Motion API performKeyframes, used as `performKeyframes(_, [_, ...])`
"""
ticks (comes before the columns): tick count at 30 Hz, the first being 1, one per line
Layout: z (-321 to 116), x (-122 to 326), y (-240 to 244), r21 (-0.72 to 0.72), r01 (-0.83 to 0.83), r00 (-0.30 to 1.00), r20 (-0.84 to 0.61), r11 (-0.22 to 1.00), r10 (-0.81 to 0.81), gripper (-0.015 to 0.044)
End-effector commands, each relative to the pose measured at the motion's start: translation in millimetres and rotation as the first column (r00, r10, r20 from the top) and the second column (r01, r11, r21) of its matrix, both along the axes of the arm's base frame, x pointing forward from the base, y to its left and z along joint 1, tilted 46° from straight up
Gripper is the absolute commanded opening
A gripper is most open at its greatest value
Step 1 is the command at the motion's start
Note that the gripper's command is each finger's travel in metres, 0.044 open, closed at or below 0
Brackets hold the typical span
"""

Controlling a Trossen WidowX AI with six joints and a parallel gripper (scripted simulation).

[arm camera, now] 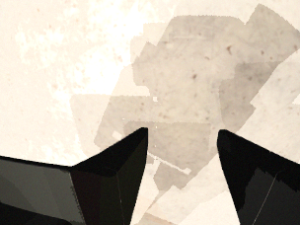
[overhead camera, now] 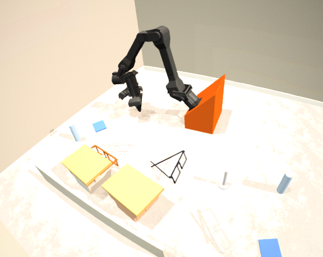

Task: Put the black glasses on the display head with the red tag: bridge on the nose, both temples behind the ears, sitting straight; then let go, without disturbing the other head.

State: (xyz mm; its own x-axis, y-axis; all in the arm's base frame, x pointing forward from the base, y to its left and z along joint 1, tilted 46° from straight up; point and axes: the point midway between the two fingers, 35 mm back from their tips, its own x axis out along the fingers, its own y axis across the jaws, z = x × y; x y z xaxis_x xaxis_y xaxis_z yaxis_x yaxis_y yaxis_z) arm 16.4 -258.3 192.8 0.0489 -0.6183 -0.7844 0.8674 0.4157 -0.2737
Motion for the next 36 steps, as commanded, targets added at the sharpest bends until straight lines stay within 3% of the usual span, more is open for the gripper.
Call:
performKeyframes(1, [-5, 44, -7, 0.016, -0.102, 0.995, 0.004, 0.995, 0.102, 0.02])
performKeyframes(12, [-34, 160, 16, 0.073, -0.319, 0.947, -0.003, 0.945, 0.32, 0.02])
performKeyframes(19, [-82, 217, 70, 0.2, -0.454, 0.865, -0.133, 0.868, 0.483, 0.02])
performKeyframes(28, [-137, 254, 150, 0.284, -0.5, 0.755, -0.32, 0.818, 0.572, 0.02])
performKeyframes(36, [-182, 260, 235, 0.23, -0.598, 0.587, -0.526, 0.767, 0.615, 0.02])
